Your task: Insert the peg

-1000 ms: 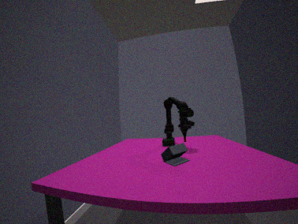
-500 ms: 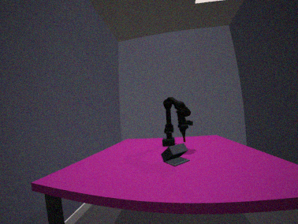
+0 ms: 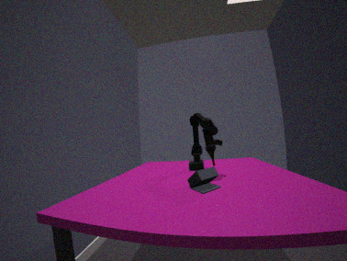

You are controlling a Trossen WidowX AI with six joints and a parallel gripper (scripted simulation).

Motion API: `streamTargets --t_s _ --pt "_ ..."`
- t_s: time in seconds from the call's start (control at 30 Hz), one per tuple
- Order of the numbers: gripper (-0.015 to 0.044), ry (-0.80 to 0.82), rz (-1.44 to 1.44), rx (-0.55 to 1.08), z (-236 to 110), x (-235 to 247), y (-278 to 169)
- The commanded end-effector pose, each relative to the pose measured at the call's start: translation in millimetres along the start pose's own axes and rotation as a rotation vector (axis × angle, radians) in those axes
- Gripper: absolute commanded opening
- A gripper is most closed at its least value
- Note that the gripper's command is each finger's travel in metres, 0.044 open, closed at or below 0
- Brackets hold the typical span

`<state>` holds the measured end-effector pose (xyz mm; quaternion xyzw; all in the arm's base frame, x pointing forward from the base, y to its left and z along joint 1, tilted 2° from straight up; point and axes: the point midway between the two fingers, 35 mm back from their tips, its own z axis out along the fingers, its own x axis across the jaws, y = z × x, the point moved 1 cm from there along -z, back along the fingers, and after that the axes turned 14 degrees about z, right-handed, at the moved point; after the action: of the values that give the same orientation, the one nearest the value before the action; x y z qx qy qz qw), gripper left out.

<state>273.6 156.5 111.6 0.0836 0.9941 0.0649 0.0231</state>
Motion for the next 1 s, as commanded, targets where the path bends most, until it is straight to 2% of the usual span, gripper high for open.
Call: streamTargets --t_s 0.0,0.97 --pt "0.0000 -0.005 0.035 -0.023 -2 -6 -2" --pt "0.0000 -0.030 0.223 -0.143 -12 -38 -20"
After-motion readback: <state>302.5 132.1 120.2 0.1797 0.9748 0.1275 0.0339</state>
